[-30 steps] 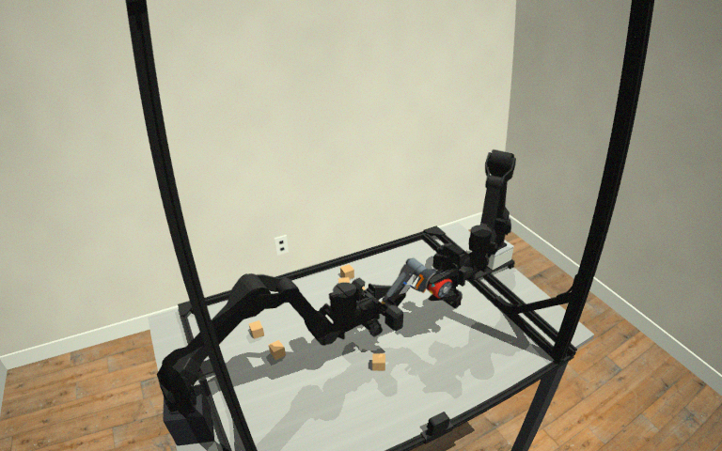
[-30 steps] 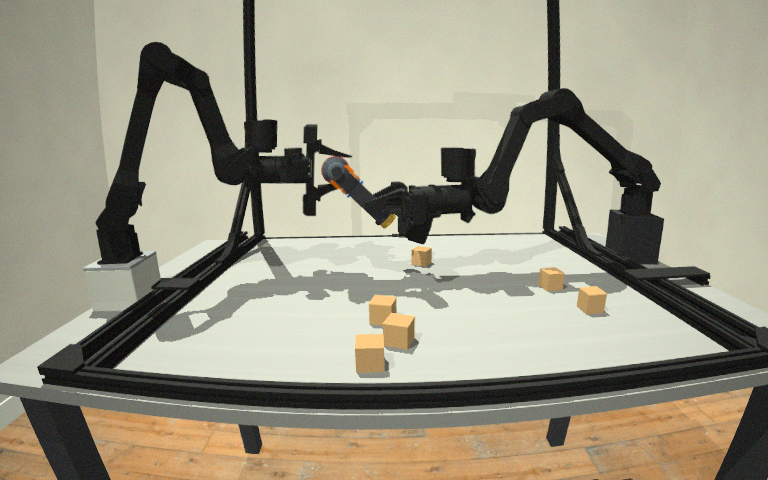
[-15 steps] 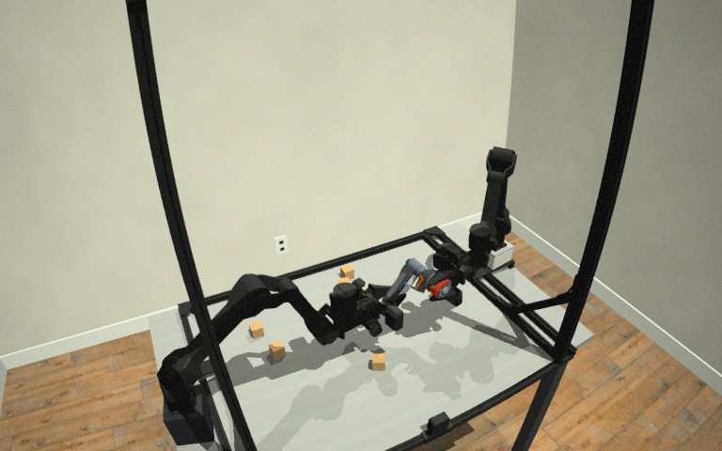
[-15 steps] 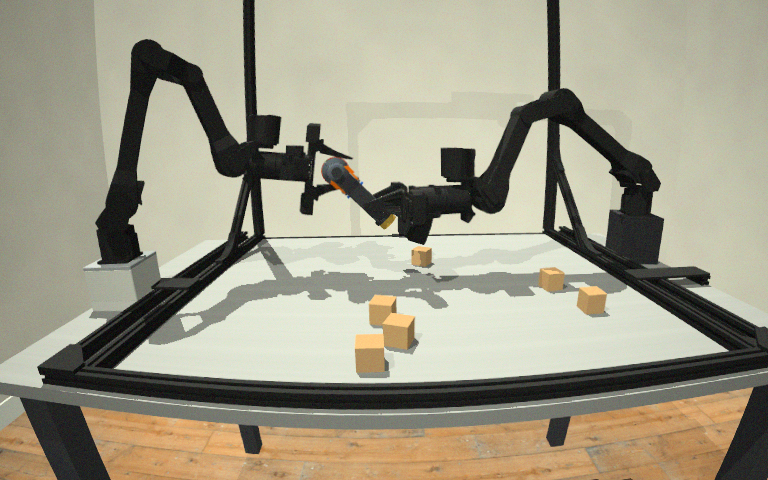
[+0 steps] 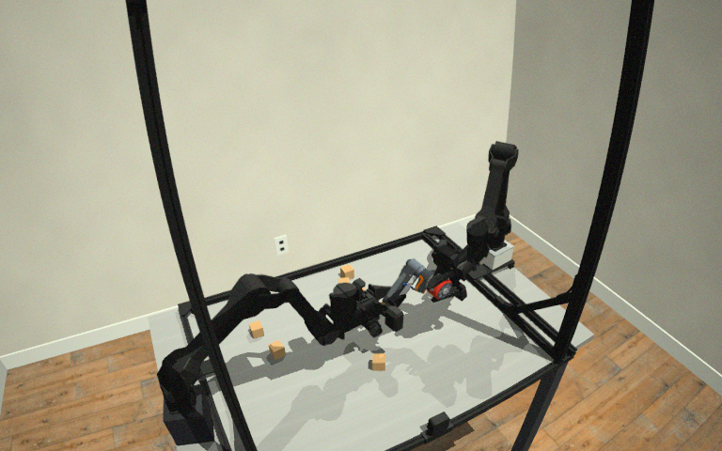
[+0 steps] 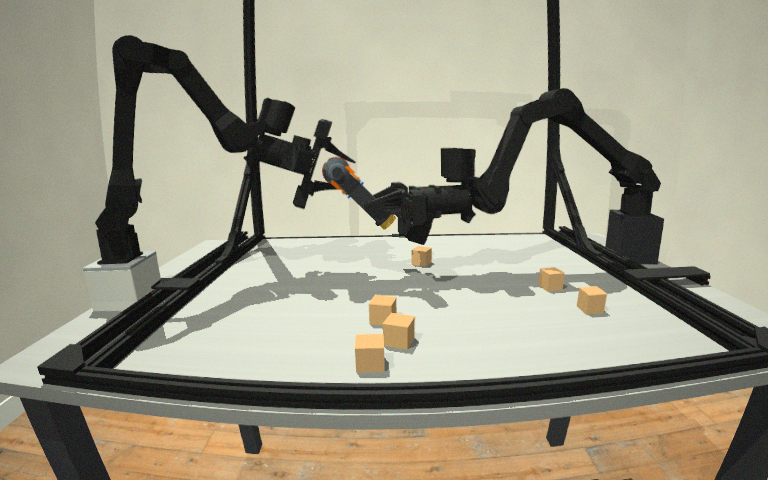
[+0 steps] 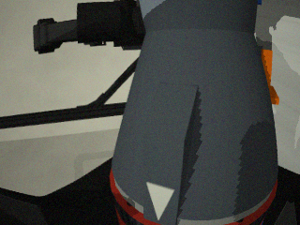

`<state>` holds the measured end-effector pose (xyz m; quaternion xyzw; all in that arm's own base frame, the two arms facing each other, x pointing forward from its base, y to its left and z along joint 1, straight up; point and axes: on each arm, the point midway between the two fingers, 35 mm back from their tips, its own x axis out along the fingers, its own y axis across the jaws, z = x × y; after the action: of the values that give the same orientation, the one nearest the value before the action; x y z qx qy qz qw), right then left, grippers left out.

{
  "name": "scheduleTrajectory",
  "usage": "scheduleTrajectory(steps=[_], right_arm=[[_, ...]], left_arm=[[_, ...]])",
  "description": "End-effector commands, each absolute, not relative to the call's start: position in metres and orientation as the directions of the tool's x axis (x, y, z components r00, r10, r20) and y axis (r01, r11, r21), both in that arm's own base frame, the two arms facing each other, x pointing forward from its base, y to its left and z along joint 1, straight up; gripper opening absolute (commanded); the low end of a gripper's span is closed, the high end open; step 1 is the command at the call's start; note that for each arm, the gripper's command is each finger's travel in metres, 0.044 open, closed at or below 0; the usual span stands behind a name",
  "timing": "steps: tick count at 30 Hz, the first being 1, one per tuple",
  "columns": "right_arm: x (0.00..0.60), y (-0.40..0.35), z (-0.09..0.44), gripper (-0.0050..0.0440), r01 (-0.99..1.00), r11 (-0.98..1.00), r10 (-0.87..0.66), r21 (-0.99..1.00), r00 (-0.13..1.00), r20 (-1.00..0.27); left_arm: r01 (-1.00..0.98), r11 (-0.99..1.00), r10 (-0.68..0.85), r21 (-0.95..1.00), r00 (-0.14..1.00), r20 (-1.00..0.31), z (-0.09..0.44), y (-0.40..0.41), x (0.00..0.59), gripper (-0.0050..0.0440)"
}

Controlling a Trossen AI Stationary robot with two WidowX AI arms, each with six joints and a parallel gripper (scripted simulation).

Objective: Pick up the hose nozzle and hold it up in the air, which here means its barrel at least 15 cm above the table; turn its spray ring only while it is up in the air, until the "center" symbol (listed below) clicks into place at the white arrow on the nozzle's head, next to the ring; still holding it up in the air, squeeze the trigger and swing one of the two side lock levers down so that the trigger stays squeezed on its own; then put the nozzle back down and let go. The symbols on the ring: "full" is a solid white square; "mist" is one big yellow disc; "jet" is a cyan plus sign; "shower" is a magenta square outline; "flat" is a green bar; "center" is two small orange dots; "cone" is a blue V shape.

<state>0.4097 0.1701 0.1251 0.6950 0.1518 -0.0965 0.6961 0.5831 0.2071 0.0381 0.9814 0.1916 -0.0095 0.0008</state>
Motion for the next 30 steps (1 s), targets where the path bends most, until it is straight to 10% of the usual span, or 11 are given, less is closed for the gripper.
scheduleTrajectory(steps=[1, 30], right_arm=[[0.4139, 0.1718, 0.1323, 0.0000, 0.407, 0.001, 0.079, 0.914, 0.911, -0.406], [0.4136, 0.1748, 0.1279, 0.0000, 0.804, 0.014, 0.042, 0.595, 0.594, -0.803]], left_arm=[[0.382, -0.924, 0.382, 0.000, 0.924, 0.000, 0.0440, 0.2086, 0.5838, 0.0000], [0.382, -0.924, 0.382, 0.000, 0.924, 0.000, 0.0440, 0.2086, 0.5838, 0.0000]])
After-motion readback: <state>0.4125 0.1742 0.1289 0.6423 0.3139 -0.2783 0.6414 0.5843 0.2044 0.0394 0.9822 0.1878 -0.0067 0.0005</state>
